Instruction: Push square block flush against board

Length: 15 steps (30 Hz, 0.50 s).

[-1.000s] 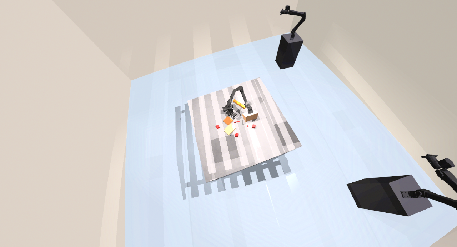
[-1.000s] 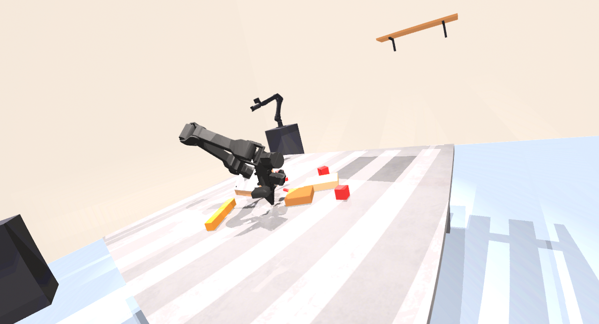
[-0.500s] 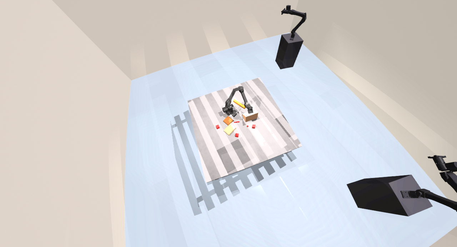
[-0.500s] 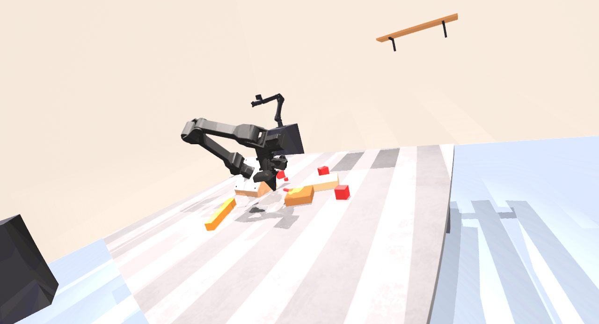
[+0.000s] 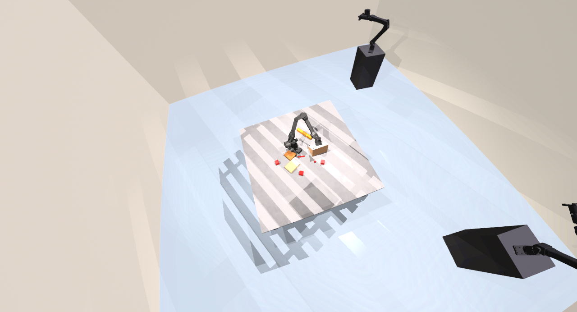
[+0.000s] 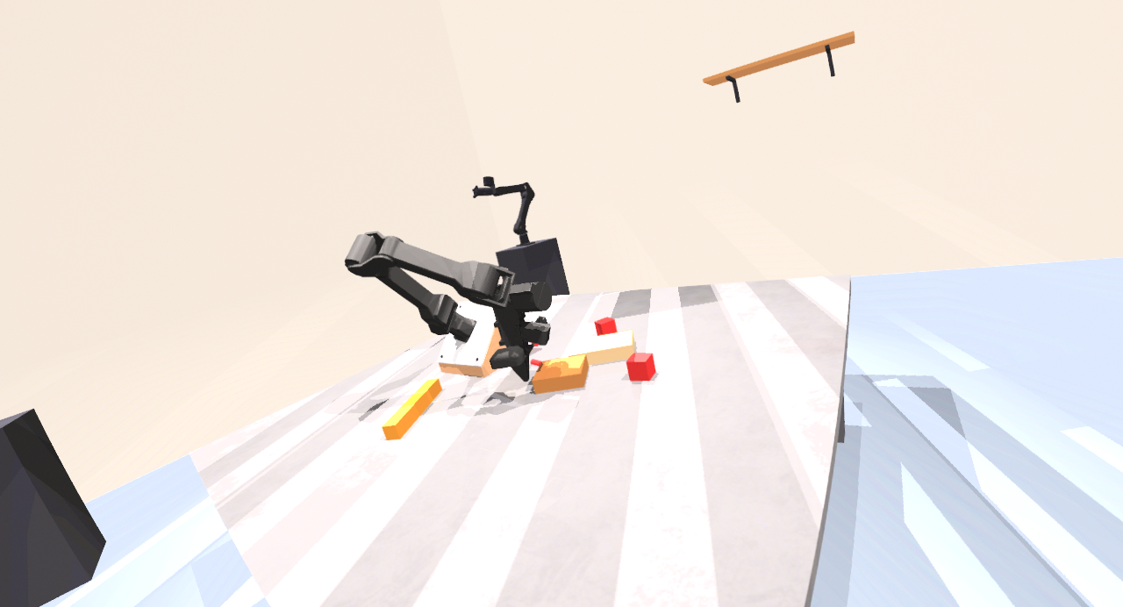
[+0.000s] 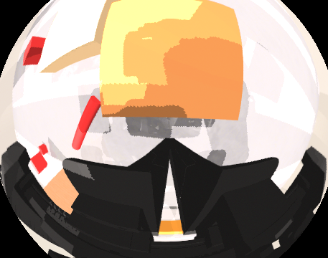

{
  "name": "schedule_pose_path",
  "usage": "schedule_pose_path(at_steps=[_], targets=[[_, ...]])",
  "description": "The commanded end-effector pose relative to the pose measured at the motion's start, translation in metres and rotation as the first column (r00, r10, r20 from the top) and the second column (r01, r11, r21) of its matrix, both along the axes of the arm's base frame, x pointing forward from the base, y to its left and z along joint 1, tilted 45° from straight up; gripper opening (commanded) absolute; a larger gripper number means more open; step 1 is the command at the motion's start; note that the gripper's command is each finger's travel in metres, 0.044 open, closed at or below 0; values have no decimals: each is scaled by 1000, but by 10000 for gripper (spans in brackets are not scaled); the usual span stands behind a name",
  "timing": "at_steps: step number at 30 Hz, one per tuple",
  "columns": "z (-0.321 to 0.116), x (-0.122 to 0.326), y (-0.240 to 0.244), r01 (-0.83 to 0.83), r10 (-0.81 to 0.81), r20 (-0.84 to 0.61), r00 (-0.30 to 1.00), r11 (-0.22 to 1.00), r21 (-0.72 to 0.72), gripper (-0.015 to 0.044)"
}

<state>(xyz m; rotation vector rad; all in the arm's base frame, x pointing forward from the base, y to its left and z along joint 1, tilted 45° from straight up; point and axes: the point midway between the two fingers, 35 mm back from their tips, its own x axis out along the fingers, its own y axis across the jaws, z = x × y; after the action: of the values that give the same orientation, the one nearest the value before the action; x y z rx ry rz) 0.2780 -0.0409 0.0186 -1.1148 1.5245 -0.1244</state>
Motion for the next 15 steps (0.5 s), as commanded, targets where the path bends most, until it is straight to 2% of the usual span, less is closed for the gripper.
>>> schedule_pose_path(at_steps=[1, 15], targets=[[-3, 1, -3, -5, 5, 0, 1000, 1000, -5, 0], [-7, 15, 5, -5, 5, 1, 1000, 1000, -4, 0]])
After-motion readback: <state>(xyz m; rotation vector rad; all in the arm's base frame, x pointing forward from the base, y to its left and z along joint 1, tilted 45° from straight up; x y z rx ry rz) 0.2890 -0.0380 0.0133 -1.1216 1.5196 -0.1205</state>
